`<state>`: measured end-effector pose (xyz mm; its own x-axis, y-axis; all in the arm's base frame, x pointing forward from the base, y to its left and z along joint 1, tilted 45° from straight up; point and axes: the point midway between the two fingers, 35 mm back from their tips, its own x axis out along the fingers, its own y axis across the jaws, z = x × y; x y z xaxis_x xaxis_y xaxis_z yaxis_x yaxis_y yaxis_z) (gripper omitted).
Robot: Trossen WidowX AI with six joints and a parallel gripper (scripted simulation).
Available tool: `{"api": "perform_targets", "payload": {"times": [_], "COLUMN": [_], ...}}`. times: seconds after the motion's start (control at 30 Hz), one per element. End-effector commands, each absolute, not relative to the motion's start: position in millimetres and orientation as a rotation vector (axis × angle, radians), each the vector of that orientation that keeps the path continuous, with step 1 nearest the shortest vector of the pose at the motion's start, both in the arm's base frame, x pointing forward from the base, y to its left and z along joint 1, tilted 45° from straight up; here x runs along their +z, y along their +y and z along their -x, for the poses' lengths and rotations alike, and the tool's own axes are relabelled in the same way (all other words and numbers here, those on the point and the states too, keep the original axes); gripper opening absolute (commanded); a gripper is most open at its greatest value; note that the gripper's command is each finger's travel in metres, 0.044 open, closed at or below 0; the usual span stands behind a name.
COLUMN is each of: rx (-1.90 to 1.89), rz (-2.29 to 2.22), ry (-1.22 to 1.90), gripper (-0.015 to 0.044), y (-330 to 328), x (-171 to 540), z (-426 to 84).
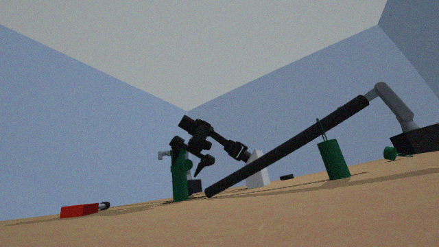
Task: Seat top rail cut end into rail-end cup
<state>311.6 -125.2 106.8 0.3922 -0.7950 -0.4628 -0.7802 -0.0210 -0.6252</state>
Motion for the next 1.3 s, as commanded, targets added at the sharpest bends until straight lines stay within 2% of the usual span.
{"api": "perform_targets", "payload": {"times": [0.0, 0.07, 0.47, 0.57, 0.7, 1.27], "rx": [-0.013, -0.014, -0.014, -0.014, 0.019, 0.140], "rz": [1.788, 1.789, 1.790, 1.790, 1.808, 1.876], "ry": [1.374, 1.373, 1.373, 1.373, 1.369, 1.349], "gripper": [0.0440, 0.0440, 0.0125, 0.0105, 0.0000, 0.0000], "y": [-130, -132, -132, -132, -131, -128], "x": [103, 102, 102, 102, 101, 98], "z": [-312, -313, -313, -313, -310, -301]}}
